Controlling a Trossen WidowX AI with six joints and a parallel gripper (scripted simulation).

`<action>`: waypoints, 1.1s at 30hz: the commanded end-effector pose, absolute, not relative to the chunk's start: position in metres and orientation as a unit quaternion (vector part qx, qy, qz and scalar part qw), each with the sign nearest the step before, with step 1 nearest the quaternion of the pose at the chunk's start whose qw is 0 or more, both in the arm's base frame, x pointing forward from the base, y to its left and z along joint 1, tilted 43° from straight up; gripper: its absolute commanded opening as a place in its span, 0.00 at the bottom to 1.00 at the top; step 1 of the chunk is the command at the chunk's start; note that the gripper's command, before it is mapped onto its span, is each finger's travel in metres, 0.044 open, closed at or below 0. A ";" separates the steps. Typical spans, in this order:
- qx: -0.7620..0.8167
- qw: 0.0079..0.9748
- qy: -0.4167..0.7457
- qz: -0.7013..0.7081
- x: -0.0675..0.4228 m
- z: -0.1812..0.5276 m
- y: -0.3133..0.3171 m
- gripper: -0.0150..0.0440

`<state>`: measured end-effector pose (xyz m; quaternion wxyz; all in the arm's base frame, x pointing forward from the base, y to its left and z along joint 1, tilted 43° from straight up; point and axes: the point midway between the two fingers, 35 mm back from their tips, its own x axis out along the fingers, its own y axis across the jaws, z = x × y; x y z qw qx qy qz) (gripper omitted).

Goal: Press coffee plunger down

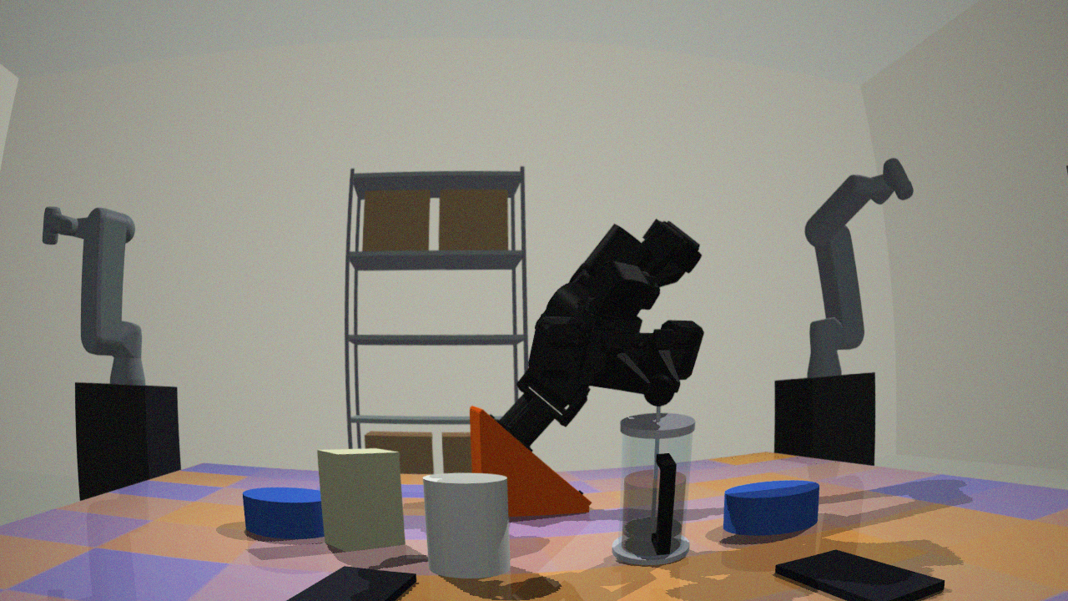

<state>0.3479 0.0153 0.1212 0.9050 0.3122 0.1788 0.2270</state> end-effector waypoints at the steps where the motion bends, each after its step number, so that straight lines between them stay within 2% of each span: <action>1: 0.312 0.905 0.179 0.227 0.348 0.121 0.015 0.46; 3: 0.312 0.905 0.179 0.227 0.348 0.121 0.015 0.46; 15: 0.312 0.905 0.179 0.227 0.348 0.121 0.015 1.00; 21: 0.311 0.905 0.183 0.227 0.346 0.128 0.006 1.00; 28: 0.313 0.902 0.189 0.228 0.318 0.178 -0.036 1.00; 33: 0.314 0.902 0.189 0.228 0.317 0.178 -0.037 1.00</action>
